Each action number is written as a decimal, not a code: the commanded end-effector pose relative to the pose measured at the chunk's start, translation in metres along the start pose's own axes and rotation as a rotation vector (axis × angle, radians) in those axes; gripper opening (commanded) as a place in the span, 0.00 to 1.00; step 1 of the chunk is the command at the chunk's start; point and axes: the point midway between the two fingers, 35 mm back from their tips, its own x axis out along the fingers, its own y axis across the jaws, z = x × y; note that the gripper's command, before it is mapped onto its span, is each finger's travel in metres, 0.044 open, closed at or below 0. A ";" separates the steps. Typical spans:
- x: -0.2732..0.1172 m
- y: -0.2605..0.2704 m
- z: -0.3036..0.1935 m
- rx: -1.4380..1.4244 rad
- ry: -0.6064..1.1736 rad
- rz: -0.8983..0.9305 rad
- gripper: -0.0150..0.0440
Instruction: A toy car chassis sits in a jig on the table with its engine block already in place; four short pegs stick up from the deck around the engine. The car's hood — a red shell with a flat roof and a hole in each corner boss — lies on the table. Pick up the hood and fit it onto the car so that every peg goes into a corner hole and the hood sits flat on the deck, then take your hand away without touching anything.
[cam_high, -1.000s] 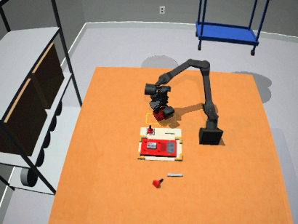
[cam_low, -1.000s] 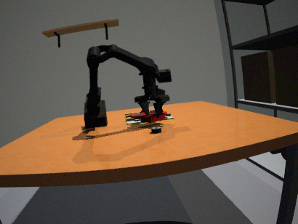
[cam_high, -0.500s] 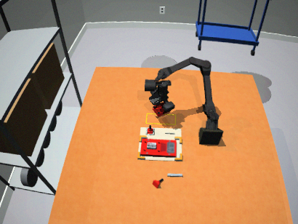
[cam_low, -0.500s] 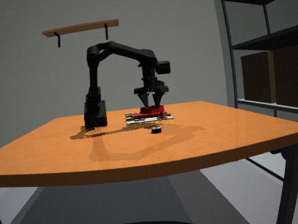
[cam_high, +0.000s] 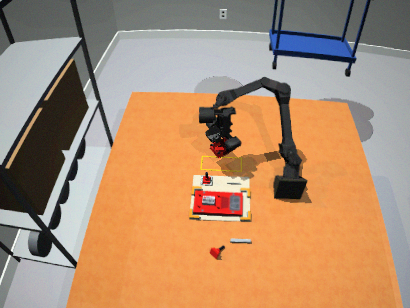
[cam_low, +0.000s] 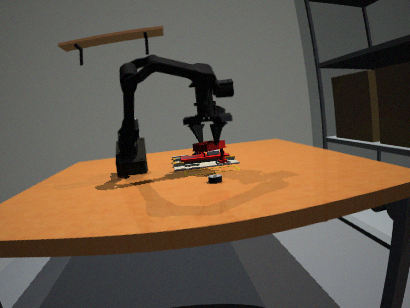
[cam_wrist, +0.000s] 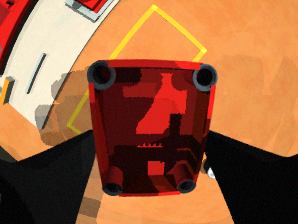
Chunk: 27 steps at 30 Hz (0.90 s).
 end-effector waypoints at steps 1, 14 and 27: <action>0.000 0.000 0.000 -0.077 -0.001 0.000 0.25; 0.000 0.001 0.001 -0.355 -0.001 0.000 0.25; -0.001 0.001 0.001 -0.632 -0.001 0.001 0.25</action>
